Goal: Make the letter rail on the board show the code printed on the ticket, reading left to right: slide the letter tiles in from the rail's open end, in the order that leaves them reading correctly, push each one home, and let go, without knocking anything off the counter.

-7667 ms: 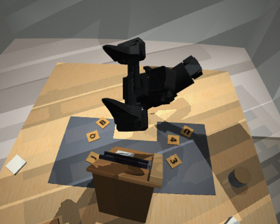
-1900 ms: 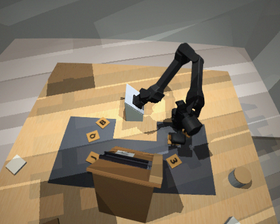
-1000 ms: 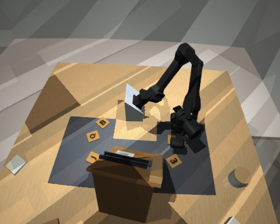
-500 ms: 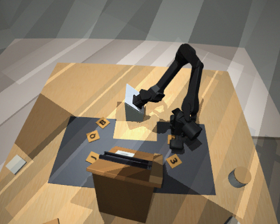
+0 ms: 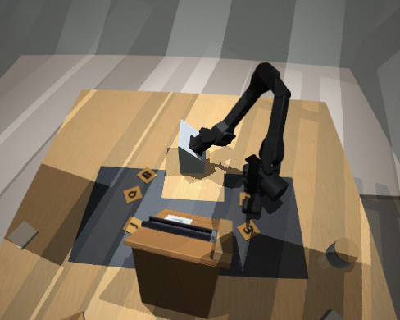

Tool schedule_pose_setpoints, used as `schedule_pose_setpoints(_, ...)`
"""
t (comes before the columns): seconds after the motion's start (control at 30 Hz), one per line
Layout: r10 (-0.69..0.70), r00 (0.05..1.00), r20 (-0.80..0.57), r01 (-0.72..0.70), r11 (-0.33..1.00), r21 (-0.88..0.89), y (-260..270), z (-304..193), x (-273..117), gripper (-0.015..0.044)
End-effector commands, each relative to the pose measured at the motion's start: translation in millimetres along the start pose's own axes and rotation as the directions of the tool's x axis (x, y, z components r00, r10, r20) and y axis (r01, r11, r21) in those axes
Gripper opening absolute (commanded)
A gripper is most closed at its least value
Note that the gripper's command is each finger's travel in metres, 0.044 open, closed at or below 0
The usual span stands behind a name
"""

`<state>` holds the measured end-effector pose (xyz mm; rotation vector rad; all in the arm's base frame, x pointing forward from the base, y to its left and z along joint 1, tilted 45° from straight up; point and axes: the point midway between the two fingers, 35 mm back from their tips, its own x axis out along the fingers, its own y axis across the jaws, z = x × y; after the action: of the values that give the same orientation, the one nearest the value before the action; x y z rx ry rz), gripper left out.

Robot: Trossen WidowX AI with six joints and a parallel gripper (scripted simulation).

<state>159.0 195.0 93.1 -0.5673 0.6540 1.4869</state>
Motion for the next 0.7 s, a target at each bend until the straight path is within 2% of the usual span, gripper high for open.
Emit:
schedule_pose_setpoints(0.0, -0.003, 1.0, -0.002, 0.003, 1.0, 0.003, -0.6, -0.3, 0.3, 0.0267)
schedule_pose_setpoints(0.17, -0.003, 1.0, -0.002, 0.003, 1.0, 0.003, 0.1, -0.5, 0.3, 0.0233)
schedule_pose_setpoints(0.47, -0.003, 1.0, -0.002, 0.003, 1.0, 0.003, 0.0, -1.1, -5.7, 0.0)
schedule_pose_setpoints(0.67, -0.003, 1.0, -0.002, 0.003, 1.0, 0.003, -0.3, -2.0, -9.0, 0.0)
